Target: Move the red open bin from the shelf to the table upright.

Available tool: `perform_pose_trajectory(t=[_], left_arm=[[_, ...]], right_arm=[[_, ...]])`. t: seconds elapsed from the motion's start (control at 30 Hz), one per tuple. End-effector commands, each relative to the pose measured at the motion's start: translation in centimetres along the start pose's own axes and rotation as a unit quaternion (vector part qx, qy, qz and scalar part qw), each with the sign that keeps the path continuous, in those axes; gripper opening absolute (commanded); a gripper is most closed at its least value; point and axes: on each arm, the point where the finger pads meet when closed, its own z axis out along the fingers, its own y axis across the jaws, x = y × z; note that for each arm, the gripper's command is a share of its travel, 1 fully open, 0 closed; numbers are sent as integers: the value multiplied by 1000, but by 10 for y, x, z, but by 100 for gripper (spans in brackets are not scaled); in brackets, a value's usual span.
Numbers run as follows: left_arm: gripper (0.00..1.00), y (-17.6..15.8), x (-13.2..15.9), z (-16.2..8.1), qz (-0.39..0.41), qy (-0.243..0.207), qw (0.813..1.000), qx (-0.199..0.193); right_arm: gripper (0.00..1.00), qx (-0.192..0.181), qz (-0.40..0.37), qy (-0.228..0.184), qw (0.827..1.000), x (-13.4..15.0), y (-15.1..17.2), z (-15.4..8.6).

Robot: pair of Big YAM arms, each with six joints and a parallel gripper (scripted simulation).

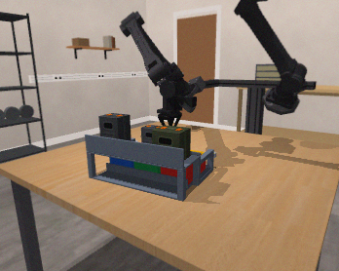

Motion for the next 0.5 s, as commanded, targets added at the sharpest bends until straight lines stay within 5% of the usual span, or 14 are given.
perform_pose_trajectory(t=[0.0,0.47], left_arm=[[100,5,-40,-4,-3,-26,1000,-4],[100,5,-40,-4,-3,-26,1000,-4]], right_arm=[[43,14,2,-8,1000,-8,-12,-18],[43,11,0,-7,1000,-7,-9,-16]])
